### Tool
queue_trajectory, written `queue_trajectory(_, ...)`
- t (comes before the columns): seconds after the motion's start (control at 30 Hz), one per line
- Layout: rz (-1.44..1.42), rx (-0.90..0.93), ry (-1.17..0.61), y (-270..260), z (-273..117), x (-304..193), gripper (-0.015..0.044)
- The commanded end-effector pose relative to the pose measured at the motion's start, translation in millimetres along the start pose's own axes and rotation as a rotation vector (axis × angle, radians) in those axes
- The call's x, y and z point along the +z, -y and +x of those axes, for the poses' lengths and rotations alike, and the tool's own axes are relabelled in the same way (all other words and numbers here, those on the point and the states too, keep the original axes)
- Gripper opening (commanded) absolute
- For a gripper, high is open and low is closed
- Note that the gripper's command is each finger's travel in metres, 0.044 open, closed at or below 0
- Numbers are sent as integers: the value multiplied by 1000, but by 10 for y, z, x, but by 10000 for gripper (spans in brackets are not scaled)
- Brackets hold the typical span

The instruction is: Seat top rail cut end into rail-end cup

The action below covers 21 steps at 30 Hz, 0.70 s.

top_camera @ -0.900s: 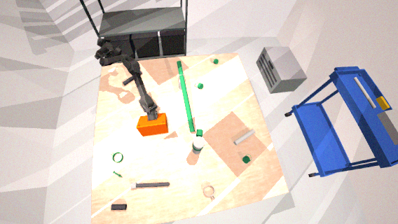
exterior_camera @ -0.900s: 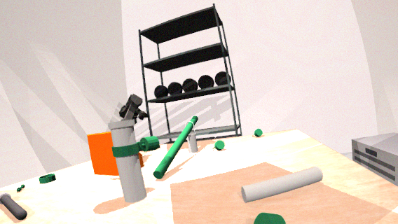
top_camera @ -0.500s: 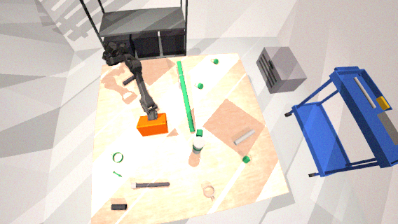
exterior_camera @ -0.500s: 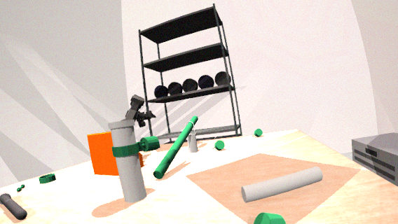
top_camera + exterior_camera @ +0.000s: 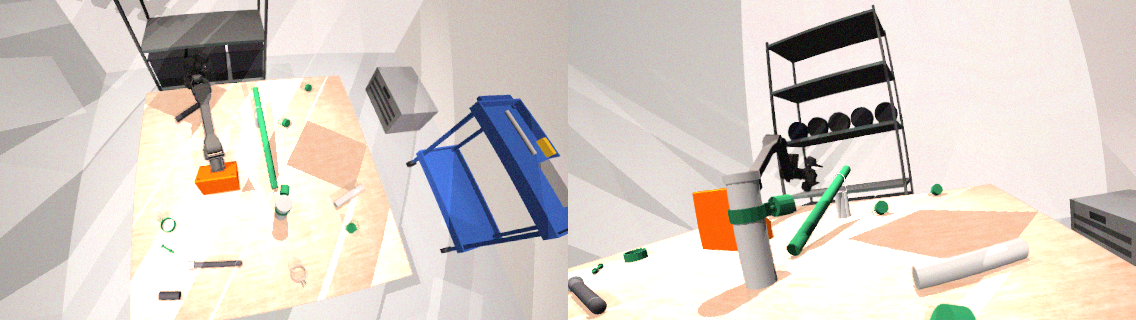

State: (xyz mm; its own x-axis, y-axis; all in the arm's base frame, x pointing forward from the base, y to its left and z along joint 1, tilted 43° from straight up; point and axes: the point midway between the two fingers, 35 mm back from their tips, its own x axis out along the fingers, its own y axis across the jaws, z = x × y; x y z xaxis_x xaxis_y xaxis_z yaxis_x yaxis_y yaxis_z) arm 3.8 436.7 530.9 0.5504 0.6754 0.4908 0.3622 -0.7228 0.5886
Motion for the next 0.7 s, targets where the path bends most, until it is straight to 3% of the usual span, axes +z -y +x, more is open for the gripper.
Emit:
queue_trajectory(0.0, -266, 0, 29, -105, 256, 409, 440)
queue_trajectory(0.33, -955, -89, 161, -596, 717, 1701, 440)
queue_trajectory(0.67, -1535, -343, 310, -1280, 666, 3068, 440)
